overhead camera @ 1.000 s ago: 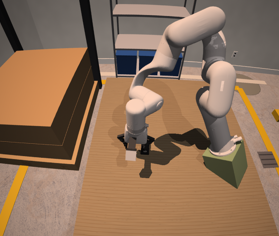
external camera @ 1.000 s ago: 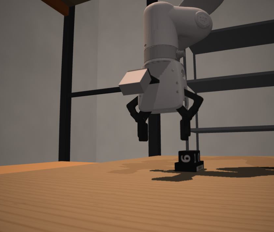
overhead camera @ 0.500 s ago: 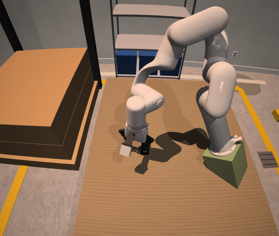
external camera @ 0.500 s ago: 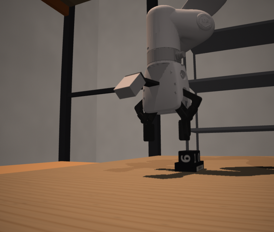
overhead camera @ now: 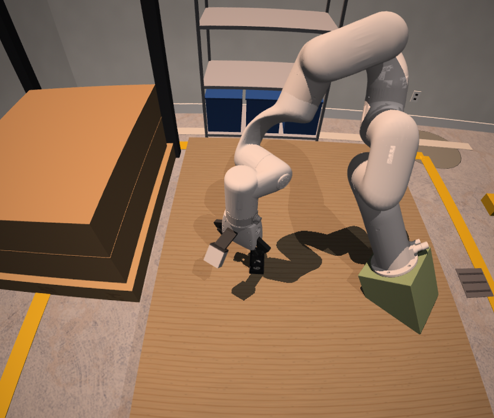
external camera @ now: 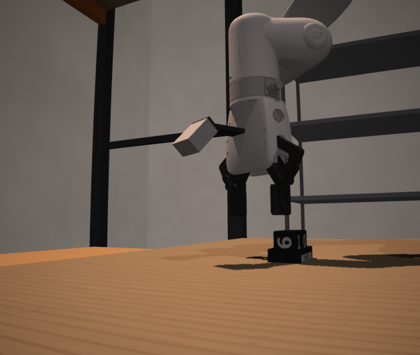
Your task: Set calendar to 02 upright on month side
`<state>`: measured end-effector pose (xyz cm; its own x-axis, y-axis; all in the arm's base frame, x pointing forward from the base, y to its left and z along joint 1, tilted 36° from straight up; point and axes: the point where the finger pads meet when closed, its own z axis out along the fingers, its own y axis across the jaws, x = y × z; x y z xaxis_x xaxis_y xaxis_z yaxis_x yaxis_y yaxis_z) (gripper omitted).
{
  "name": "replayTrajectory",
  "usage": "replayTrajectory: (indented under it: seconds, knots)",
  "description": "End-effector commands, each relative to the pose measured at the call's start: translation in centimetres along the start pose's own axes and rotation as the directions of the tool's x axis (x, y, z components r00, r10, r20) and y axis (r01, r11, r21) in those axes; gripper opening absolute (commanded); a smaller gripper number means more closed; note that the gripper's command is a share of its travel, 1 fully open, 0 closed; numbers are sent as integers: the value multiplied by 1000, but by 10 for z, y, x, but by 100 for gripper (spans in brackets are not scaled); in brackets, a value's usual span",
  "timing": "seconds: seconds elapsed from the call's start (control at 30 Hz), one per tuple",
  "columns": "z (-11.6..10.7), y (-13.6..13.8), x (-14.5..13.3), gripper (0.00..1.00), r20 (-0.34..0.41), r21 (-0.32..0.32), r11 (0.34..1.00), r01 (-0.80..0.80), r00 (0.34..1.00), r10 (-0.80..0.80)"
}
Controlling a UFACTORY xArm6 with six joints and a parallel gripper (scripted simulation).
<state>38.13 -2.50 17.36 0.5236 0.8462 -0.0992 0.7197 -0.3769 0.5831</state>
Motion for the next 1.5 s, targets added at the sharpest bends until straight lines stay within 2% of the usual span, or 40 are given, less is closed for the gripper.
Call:
replayTrajectory:
  seconds: [0.0,0.1,0.47,0.67,0.73,0.9,1.47]
  knots:
    - [-1,2,-1,100,-2,-3,994,-106,994,106]
    - [-1,3,-3,100,-2,-2,974,-226,974,226]
    - [-1,9,-14,100,-2,-2,963,-269,963,269]
    - [-1,11,-17,100,-3,-2,882,-471,882,471]
    - [-1,12,-20,100,-3,-2,872,-490,872,490]
    - [-1,16,-27,100,-3,-2,872,-490,872,490]
    - [-1,17,-27,100,-3,-2,872,-490,872,490]
